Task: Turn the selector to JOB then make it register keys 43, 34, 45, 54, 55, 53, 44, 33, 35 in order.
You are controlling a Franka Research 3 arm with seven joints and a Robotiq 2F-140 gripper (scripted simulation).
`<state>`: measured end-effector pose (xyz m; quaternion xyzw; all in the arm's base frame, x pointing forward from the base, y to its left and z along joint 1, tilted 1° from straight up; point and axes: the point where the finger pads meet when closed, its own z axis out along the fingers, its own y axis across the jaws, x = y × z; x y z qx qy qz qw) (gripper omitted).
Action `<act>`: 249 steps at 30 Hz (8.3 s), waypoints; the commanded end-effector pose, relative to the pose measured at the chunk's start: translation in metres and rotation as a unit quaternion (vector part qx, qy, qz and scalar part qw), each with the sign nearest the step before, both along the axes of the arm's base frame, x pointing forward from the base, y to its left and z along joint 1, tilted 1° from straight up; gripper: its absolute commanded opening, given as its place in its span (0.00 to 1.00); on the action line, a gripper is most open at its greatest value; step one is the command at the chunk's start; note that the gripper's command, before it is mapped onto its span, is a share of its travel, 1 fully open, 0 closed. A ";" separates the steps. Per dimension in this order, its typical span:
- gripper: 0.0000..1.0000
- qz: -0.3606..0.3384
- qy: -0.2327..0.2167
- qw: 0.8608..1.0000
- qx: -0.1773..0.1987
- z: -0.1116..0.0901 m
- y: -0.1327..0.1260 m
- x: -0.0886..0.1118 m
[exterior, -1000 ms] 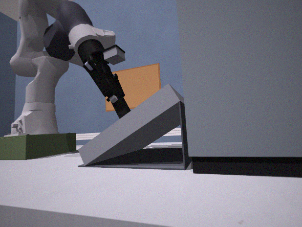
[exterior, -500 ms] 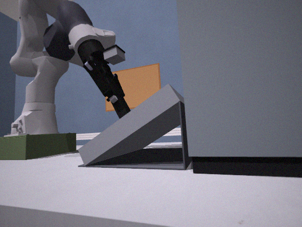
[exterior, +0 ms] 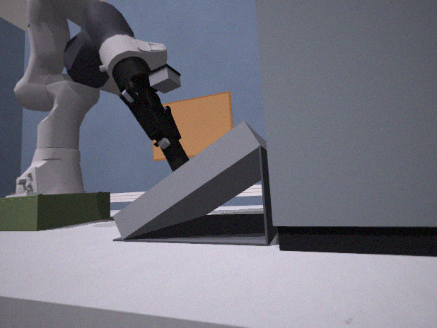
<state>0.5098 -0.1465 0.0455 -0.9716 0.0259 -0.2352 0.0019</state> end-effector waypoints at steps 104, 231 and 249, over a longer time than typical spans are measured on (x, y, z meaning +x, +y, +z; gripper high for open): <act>0.10 -0.635 -0.008 0.699 0.328 0.001 0.000 0.002; 0.10 -0.635 -0.008 0.699 0.328 0.047 0.000 -0.022; 0.10 -0.630 -0.008 0.705 0.326 0.037 0.066 -0.028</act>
